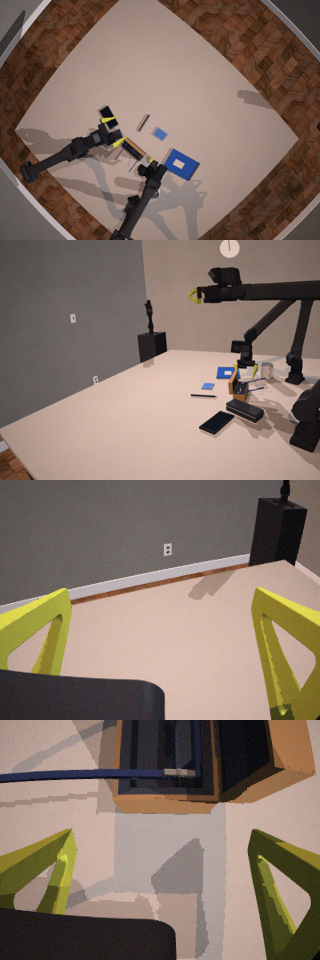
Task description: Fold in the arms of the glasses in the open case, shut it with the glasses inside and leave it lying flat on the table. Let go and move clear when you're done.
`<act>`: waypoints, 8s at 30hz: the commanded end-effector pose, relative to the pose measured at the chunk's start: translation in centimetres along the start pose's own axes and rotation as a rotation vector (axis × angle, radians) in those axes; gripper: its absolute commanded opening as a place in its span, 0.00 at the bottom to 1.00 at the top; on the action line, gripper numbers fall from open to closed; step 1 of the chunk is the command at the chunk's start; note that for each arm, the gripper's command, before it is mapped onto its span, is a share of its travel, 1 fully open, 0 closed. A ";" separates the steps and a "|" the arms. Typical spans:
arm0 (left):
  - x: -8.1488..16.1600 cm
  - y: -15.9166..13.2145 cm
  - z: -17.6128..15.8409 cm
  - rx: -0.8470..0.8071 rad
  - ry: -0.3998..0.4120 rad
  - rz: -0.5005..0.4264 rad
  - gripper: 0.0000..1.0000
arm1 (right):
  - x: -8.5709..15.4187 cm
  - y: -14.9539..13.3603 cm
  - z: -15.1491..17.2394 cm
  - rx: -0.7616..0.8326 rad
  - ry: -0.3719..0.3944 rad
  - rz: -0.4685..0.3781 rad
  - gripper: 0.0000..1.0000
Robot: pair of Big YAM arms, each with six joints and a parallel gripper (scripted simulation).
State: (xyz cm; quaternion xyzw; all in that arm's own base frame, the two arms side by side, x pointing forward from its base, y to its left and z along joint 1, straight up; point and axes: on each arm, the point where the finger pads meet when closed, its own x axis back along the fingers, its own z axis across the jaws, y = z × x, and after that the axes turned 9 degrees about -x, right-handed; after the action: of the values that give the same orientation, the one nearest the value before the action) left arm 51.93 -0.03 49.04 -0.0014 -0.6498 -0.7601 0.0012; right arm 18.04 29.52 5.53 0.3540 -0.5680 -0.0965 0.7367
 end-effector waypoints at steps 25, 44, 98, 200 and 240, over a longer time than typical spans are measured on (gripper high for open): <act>-0.2 3.3 0.9 -0.006 0.016 -0.060 1.00 | -3.8 0.0 -0.2 -0.008 0.003 0.001 0.96; -0.2 3.3 0.9 -0.006 0.016 -0.060 1.00 | -5.9 0.0 -0.1 -0.006 0.006 0.000 0.96; -0.9 -1.4 -3.0 0.055 -0.036 0.050 0.00 | -5.4 -0.3 -0.8 -0.048 0.002 0.007 0.57; 15.5 -37.3 -34.8 0.047 0.066 0.533 0.00 | -5.4 -0.3 -0.8 -0.048 0.002 0.007 0.57; 15.3 -35.9 -34.7 0.121 0.091 0.608 0.00 | -5.4 -0.3 -0.8 -0.048 0.002 0.007 0.57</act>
State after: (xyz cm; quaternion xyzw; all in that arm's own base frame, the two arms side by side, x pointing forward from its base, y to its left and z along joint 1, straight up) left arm 35.07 -27.98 6.34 -0.1713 -0.6385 -0.7044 0.2584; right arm 16.33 32.64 1.48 0.3552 -0.5688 -0.0992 0.7352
